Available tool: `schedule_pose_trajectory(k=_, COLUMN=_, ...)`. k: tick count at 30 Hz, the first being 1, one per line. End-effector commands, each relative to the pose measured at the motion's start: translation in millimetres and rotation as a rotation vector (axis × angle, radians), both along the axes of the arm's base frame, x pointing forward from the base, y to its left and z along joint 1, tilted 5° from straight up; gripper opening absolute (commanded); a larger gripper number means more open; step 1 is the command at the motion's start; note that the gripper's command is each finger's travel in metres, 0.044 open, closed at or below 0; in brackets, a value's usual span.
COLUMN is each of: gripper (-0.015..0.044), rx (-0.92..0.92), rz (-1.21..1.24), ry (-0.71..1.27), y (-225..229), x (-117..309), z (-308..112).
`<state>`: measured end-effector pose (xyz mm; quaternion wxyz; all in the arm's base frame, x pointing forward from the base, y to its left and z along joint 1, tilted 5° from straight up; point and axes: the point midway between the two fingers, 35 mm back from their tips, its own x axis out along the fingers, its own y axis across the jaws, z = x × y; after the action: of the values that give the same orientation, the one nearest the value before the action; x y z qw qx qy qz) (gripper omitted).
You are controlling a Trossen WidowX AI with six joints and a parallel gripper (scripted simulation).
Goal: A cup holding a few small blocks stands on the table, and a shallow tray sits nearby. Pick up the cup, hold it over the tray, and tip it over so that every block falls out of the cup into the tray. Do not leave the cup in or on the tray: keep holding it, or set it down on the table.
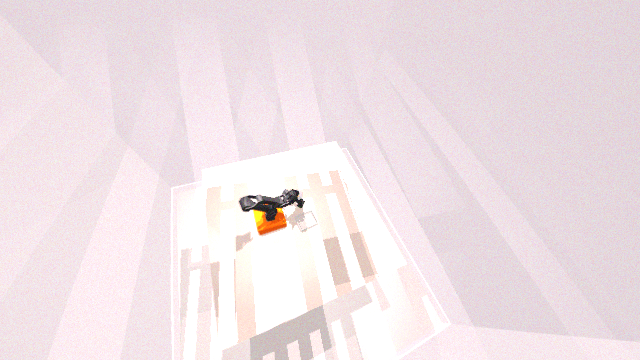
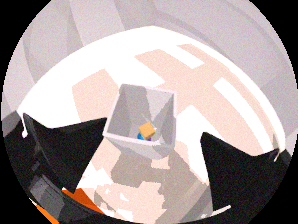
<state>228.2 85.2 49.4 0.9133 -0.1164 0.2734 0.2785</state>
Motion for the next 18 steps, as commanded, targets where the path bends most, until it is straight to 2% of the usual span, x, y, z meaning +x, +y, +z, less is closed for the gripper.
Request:
schedule_pose_trajectory(k=1, gripper=0.044, rx=-0.001, rz=-0.004, ry=0.019, y=2.3, x=1.7, z=-7.7)
schedule_pose_trajectory(k=18, gripper=0.044, rx=0.0, rz=-0.004, ry=0.018, y=13.4, x=17.0, z=-25.8)
